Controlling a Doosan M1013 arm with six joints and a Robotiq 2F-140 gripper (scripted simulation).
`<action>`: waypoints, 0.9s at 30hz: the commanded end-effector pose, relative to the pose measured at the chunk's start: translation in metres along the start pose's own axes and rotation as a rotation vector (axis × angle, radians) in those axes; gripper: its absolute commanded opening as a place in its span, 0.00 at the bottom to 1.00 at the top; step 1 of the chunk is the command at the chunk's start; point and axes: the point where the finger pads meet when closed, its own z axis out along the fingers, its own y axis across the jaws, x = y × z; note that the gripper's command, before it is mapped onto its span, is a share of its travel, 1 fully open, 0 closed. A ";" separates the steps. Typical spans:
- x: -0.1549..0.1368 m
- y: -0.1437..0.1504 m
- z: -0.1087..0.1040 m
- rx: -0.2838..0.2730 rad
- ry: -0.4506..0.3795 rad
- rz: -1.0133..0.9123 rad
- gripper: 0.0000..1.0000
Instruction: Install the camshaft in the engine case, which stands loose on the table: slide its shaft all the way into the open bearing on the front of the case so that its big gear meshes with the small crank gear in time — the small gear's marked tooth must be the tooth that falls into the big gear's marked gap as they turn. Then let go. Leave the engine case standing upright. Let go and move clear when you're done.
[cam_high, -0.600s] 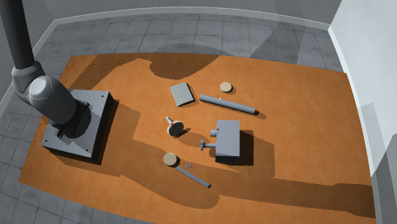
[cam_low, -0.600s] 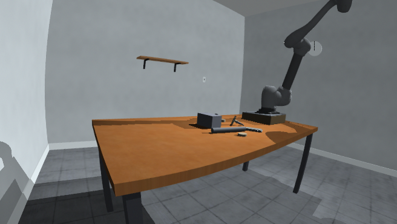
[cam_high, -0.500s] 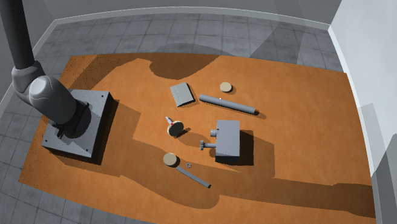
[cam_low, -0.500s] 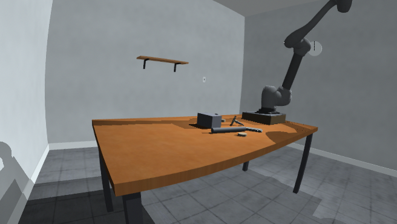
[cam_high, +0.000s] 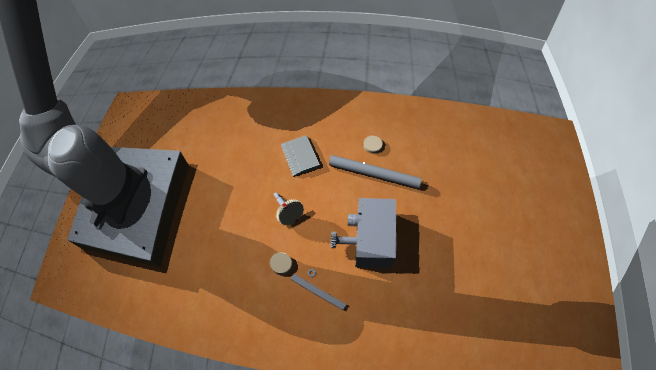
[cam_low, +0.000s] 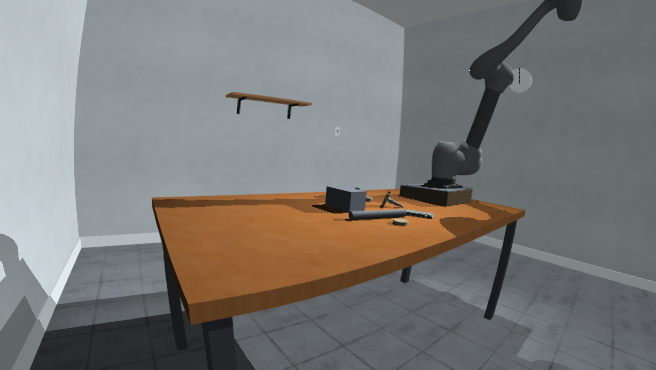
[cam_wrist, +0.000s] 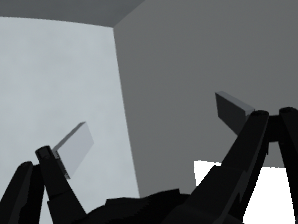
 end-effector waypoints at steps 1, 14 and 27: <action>0.000 0.000 0.000 0.000 0.000 0.000 1.00; -0.016 -0.153 0.006 0.248 0.011 -0.353 1.00; -0.063 -0.352 -0.019 0.540 0.093 -0.729 1.00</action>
